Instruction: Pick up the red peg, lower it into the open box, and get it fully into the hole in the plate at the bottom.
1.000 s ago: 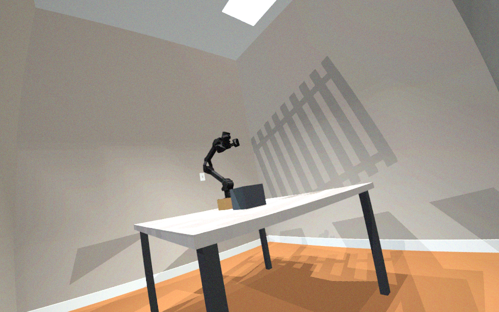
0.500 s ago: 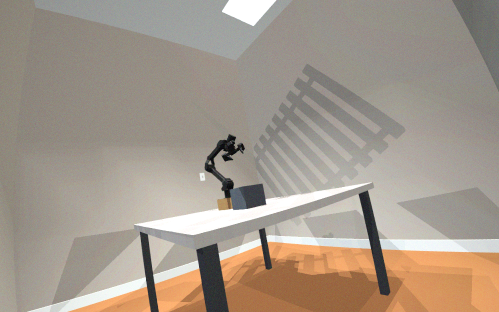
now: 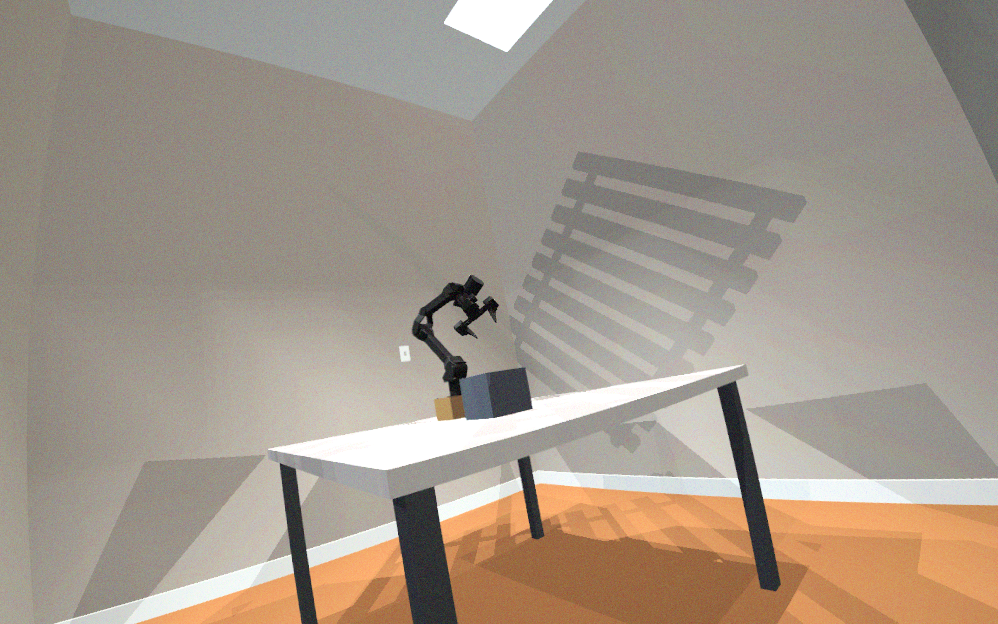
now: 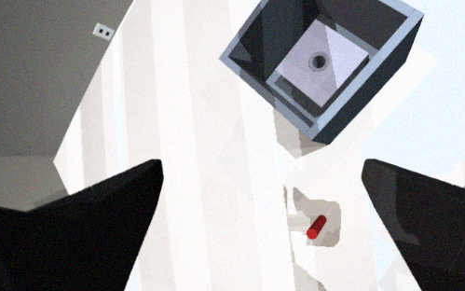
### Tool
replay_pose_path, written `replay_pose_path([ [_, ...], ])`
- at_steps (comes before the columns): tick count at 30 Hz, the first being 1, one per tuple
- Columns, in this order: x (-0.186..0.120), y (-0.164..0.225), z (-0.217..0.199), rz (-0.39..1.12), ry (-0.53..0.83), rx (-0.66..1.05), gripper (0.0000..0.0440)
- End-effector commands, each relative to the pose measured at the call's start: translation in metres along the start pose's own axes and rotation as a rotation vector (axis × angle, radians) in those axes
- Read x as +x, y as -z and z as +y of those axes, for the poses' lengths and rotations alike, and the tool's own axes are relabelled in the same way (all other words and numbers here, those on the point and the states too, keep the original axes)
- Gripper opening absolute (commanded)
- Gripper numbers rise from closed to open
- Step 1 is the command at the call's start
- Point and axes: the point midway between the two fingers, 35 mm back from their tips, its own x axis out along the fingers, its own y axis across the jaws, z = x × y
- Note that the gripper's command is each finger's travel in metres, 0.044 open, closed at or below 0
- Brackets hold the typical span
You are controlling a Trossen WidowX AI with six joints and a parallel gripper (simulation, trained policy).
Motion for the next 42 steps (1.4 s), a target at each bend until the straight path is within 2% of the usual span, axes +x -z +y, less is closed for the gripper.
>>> replay_pose_path([
  [1, 0.011, 0.01, -0.003, 0.049, 0.039, 0.043, 0.044],
  [14, 0.038, 0.055, -0.006, 0.23, 0.204, 0.253, 0.044],
  [24, 0.054, 0.09, -0.013, 0.31, 0.363, 0.389, 0.044],
  [42, 0.089, 0.134, -0.04, 0.326, 0.614, 0.424, 0.044],
])
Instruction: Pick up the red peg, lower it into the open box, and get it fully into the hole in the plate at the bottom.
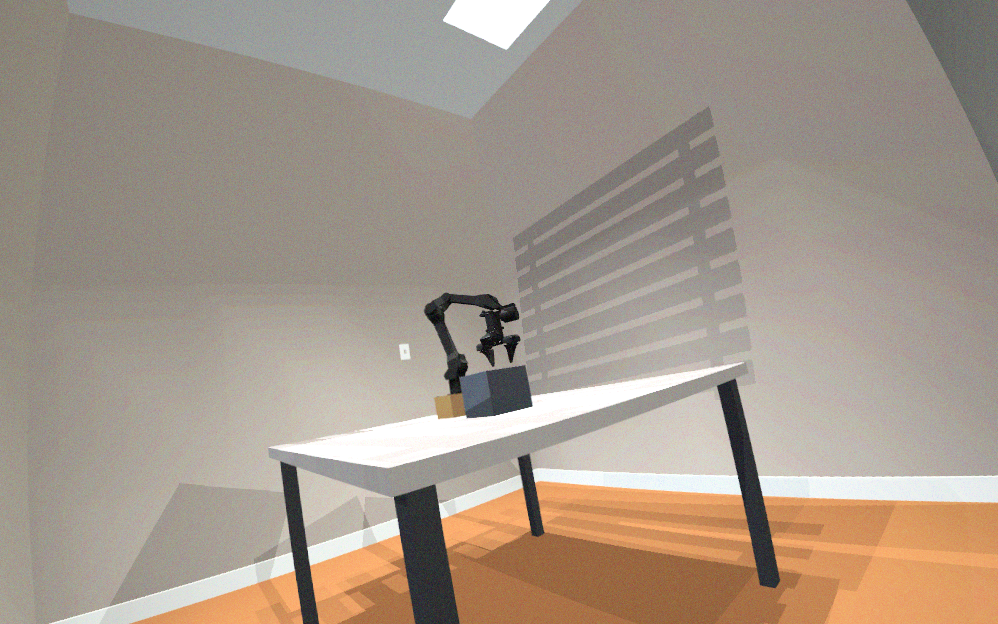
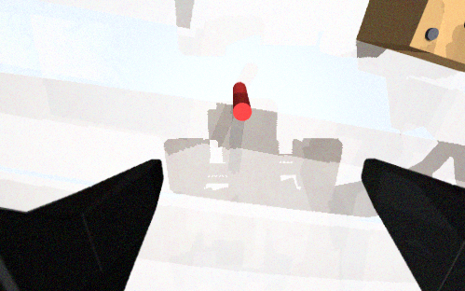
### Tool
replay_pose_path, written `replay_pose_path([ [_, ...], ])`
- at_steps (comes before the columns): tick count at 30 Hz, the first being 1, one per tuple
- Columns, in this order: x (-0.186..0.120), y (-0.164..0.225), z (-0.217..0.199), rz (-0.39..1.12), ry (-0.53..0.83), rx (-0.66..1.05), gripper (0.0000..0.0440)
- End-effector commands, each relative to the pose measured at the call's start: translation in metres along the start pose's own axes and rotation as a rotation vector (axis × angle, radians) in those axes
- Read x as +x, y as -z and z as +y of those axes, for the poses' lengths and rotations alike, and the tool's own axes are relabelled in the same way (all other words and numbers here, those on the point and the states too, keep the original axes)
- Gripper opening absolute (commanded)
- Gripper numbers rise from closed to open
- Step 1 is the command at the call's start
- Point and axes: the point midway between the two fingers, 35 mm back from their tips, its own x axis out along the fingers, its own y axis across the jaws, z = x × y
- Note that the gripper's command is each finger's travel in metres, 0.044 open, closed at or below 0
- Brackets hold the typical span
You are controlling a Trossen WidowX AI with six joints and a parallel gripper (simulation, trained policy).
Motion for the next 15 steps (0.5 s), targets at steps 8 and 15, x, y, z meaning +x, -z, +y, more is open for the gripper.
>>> replay_pose_path([
  [8, 0.037, -0.001, -0.005, -0.043, 0.089, -0.003, 0.044],
  [15, 0.063, -0.004, -0.005, -0.07, 0.113, -0.008, 0.0438],
])
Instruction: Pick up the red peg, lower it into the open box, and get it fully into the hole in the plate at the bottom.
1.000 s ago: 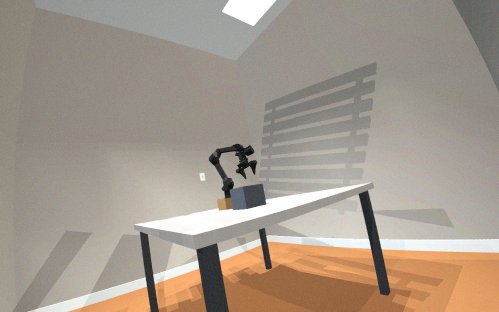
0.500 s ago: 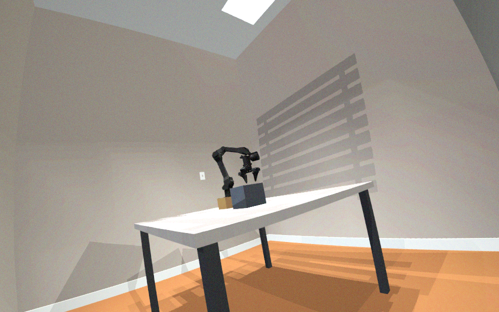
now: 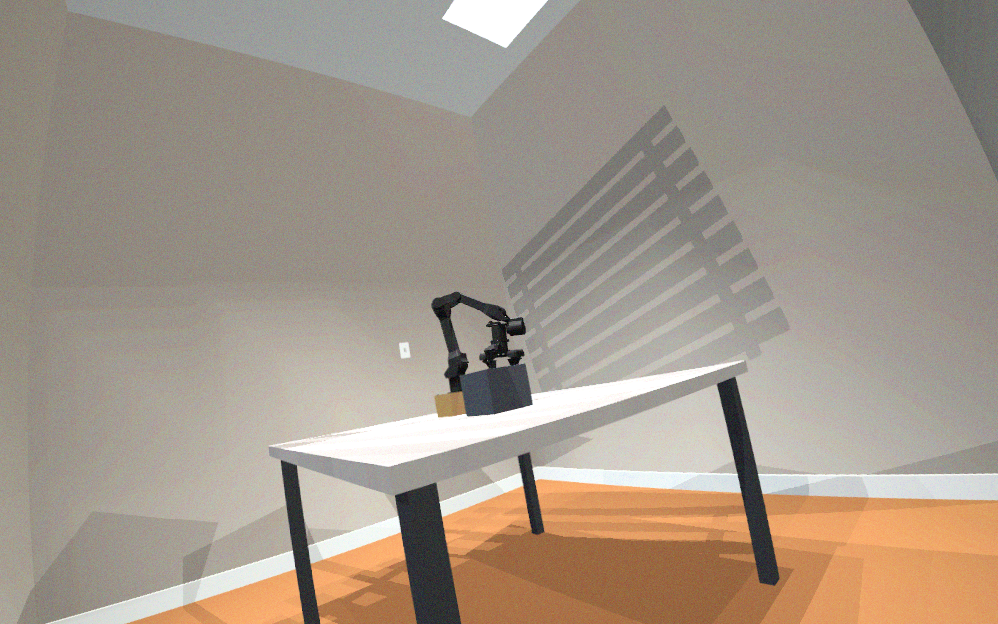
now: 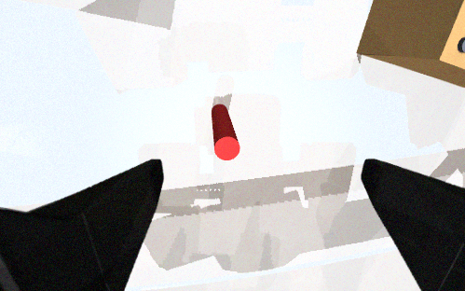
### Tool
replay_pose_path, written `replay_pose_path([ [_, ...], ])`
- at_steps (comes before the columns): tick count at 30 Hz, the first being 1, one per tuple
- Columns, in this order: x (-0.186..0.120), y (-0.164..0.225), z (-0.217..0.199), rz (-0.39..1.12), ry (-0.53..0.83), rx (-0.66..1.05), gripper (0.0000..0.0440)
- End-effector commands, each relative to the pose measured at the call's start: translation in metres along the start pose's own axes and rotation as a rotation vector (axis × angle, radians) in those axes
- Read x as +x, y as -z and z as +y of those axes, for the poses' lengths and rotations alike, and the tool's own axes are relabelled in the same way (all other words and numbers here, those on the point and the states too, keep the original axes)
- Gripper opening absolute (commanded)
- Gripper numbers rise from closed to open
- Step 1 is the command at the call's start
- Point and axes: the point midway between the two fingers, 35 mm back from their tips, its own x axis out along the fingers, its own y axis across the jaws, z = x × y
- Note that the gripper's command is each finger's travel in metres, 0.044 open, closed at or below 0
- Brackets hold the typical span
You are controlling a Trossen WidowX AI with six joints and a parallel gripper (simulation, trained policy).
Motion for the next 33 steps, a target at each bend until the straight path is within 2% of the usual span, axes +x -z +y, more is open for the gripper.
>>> replay_pose_path([
  [1, 0.011, -0.002, -0.001, -0.016, 0.015, 0.002, 0.0436],
  [14, 0.052, -0.004, 0.003, -0.045, 0.016, 0.011, 0.0409],
  [19, 0.066, -0.005, 0.004, -0.051, 0.011, 0.024, 0.0385],
  [21, 0.071, -0.004, 0.006, -0.049, 0.006, 0.025, 0.0346],
  [33, 0.089, 0.007, 0.023, -0.024, -0.021, -0.019, 0.0043],
])
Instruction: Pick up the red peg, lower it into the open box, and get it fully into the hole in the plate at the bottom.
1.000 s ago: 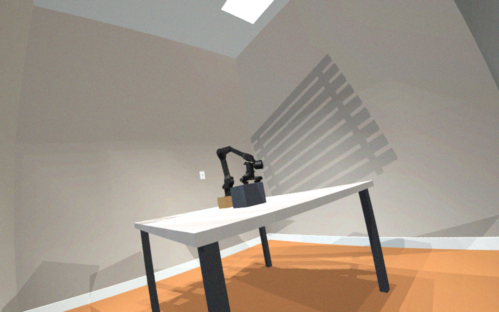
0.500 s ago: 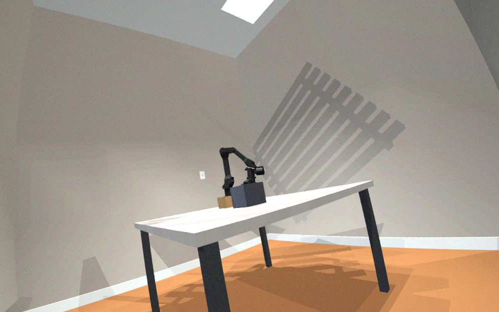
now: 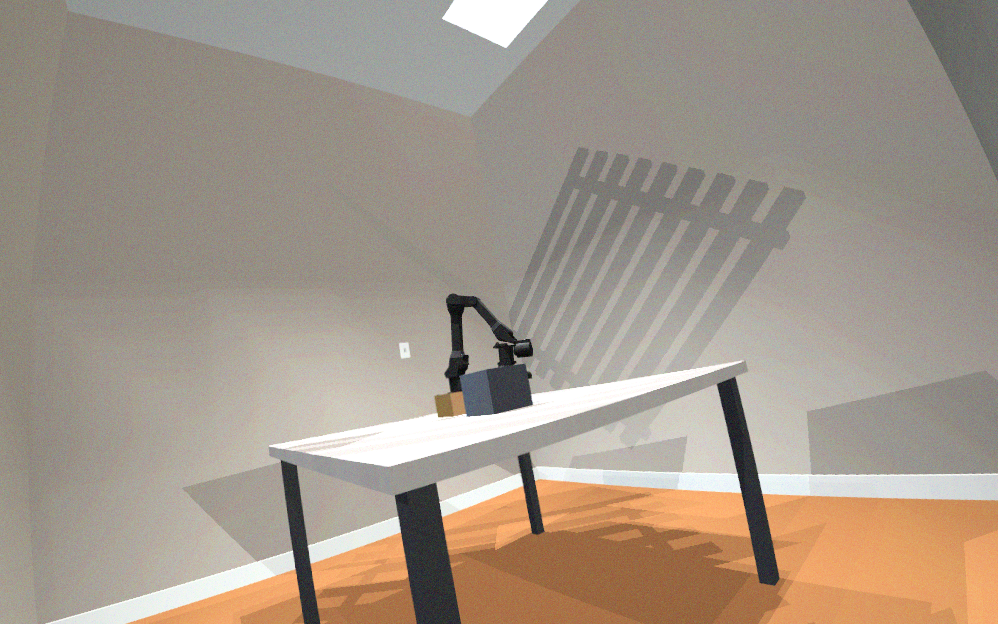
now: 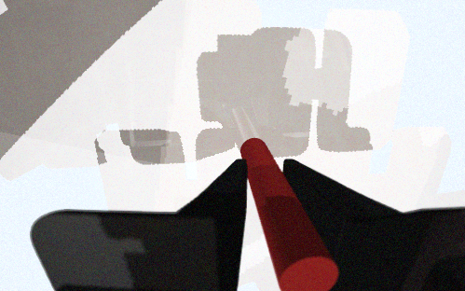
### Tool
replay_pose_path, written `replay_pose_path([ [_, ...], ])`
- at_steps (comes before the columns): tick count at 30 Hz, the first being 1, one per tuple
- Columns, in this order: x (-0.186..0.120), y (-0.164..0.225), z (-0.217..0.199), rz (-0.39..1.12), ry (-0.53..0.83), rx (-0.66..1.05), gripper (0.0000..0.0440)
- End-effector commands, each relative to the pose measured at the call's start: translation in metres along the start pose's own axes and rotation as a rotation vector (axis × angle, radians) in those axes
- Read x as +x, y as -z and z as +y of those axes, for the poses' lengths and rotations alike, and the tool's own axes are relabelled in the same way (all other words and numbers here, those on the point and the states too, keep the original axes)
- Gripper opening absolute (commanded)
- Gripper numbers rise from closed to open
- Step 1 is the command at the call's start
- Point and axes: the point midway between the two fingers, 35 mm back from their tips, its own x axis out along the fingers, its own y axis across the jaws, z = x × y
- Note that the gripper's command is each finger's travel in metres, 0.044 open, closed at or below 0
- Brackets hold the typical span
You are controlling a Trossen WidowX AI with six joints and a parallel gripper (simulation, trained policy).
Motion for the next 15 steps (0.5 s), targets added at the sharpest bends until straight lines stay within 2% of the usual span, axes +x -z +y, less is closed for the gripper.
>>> replay_pose_path([
  [1, 0.003, 0.003, 0.004, 0.009, -0.005, -0.016, 0.0024],
  [15, -0.03, 0.015, 0.032, 0.069, -0.122, 0.019, 0.0],
])
